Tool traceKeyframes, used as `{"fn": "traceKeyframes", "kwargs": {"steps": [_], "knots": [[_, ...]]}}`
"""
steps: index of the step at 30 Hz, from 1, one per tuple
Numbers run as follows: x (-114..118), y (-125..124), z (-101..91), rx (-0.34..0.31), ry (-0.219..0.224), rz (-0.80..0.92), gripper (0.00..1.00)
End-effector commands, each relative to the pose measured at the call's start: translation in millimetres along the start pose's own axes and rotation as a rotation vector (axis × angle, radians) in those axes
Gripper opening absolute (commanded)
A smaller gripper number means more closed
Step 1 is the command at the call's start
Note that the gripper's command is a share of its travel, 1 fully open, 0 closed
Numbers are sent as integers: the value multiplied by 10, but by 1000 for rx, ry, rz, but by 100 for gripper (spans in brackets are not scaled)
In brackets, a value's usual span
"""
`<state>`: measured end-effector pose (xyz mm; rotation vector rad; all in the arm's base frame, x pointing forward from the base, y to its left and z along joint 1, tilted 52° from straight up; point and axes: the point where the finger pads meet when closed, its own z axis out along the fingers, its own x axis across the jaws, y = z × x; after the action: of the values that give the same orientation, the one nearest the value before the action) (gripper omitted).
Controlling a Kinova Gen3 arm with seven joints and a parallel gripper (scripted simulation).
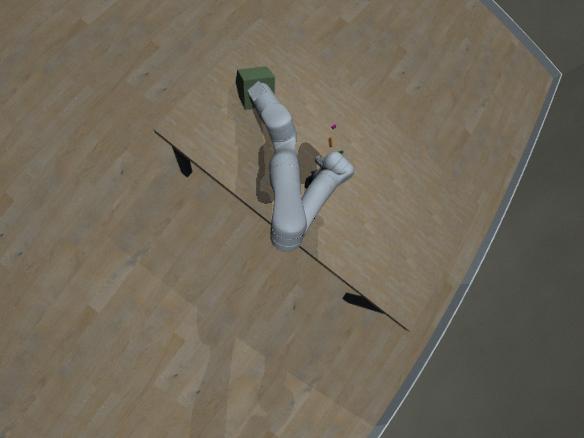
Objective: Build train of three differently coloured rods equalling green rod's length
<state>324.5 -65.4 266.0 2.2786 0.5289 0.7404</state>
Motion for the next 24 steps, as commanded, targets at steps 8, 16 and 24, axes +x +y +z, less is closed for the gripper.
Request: {"fn": "traceKeyframes", "kwargs": {"steps": [8, 16, 24], "knots": [[-30, 4, 118, -5, -9, -5, 54], [-30, 4, 148, -6, -9, -4, 54], [-31, 3, 159, -5, -9, -5, 54]]}}
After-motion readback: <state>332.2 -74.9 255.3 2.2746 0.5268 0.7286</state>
